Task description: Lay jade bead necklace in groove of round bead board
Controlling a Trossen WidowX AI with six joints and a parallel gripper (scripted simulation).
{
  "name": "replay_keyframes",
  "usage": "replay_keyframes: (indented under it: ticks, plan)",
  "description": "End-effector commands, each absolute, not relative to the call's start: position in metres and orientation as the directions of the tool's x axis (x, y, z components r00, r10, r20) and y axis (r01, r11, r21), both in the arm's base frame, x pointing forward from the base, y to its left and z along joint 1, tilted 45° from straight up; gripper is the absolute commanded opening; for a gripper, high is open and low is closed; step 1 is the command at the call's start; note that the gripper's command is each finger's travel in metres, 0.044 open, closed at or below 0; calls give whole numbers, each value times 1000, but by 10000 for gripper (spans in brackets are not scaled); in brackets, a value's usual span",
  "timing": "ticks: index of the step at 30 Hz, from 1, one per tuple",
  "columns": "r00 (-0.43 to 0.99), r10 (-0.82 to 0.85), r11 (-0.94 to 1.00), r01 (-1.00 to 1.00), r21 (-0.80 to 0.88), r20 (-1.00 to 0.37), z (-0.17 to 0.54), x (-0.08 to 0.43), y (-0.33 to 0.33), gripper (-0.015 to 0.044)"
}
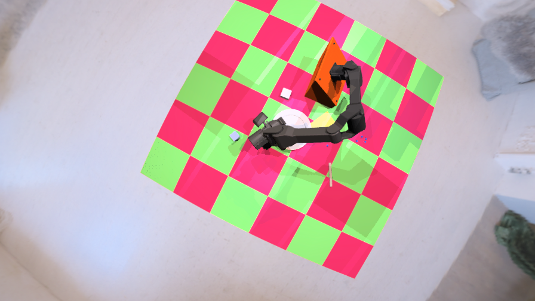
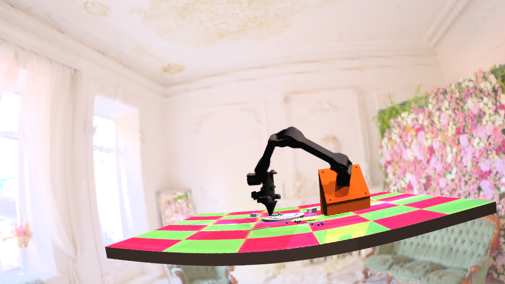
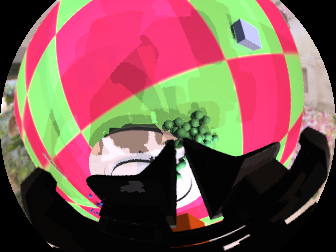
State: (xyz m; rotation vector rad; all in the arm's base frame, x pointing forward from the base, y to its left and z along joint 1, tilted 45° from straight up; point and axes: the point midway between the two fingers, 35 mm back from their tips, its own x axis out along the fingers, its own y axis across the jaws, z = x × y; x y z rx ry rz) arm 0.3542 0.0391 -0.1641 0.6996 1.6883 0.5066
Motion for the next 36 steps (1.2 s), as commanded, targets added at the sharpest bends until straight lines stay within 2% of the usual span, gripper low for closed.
replay_keyframes:
  ticks: [1, 11, 36]
  plan:
    - [-141, 687, 726, 181, 664, -713, -159, 355, 34, 0]
    - [-143, 689, 724, 187, 665, -710, -146, 356, 22, 0]
    - [-145, 691, 722, 189, 666, -708, -112, 322, 55, 0]
